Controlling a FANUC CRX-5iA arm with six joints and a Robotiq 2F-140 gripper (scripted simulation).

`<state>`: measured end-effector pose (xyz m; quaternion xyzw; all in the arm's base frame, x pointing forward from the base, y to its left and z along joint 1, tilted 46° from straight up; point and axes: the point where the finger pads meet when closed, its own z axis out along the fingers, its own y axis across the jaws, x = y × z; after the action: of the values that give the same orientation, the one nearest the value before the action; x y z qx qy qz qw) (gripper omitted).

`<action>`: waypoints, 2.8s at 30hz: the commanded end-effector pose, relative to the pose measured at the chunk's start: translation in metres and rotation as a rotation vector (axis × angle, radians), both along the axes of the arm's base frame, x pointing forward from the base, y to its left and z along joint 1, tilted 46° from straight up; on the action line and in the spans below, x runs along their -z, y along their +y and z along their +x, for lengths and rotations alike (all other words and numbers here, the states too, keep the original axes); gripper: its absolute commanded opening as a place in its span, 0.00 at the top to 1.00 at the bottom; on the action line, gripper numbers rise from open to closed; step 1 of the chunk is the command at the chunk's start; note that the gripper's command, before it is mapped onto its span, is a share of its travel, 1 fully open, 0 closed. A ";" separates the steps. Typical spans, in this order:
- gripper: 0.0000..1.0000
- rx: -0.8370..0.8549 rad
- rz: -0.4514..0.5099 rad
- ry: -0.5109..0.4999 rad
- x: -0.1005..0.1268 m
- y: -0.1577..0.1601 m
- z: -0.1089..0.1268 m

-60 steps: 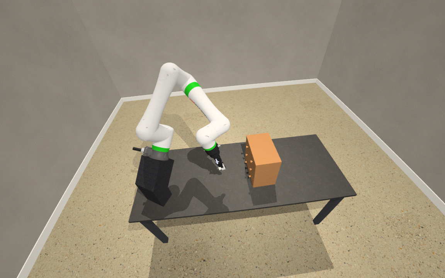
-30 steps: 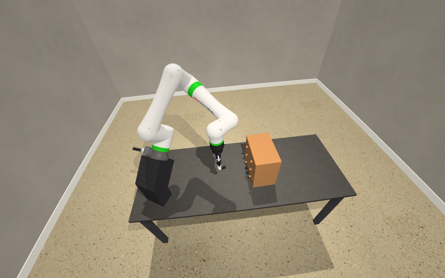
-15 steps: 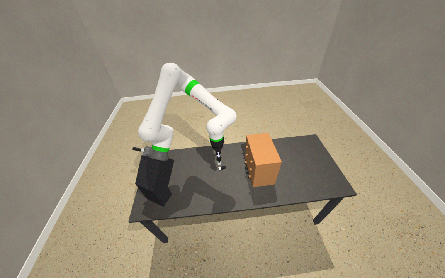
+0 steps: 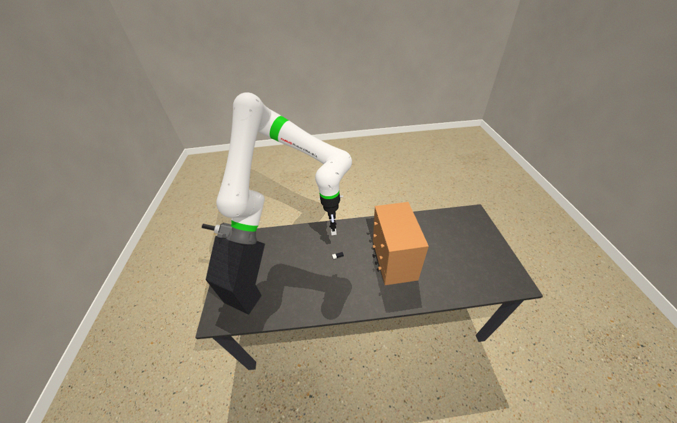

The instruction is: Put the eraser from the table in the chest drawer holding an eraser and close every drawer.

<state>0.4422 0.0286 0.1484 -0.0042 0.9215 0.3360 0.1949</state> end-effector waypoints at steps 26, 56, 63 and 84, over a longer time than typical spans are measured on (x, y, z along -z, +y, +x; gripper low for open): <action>1.00 0.169 0.038 -0.215 -0.002 0.021 0.028; 1.00 0.606 0.138 -0.763 0.017 0.050 0.104; 1.00 0.660 0.149 -0.831 0.020 0.054 0.113; 1.00 0.753 0.170 -0.947 0.024 0.060 0.129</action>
<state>0.5710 0.0876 0.1260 0.1878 0.6439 0.2783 0.6875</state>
